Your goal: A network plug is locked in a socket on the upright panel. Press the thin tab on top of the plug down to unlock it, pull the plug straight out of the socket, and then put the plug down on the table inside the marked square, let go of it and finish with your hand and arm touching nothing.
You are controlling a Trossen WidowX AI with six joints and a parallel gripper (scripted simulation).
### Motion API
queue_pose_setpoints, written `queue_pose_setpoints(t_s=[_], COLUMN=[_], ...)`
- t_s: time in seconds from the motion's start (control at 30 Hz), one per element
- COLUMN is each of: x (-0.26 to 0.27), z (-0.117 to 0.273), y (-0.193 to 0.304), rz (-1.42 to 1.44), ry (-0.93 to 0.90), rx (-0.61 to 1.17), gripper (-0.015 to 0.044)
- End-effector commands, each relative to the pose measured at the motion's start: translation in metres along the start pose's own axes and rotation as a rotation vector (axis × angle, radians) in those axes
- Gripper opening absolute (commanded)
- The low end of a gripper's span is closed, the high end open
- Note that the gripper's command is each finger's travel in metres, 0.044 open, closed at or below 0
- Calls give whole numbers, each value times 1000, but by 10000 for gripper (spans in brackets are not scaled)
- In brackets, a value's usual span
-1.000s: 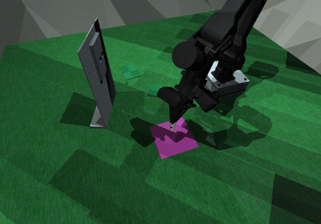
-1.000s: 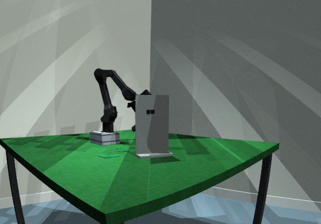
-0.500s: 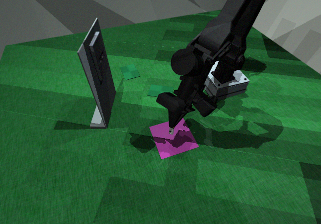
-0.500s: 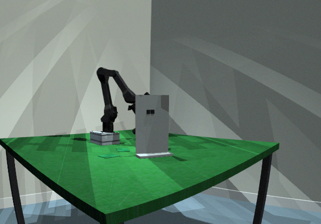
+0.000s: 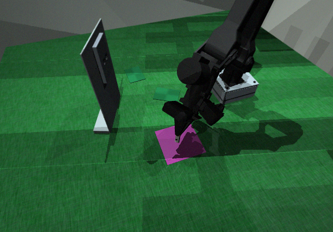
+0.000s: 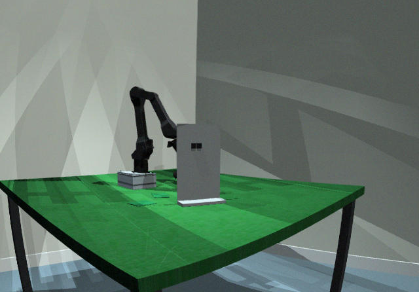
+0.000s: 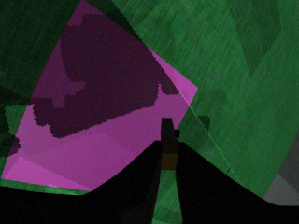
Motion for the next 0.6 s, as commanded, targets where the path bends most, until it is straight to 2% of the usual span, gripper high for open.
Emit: queue_pose_setpoints(t_s=[0.0, 0.57], x=[6, 18], z=[-4, -17], y=[0, -2], rz=[-5, -2], ry=[-14, -17], rx=[2, 4], gripper=[0, 0])
Point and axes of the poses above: the point midway between the two fingers, 35 mm back from their tips, its own z axis back along the fingers, its own x axis across the jaws, y = z × x, the point moved 6 cm from there along z, back along the fingers, and after that the axes turned 5 degrees about z, right-handed, at the moved point
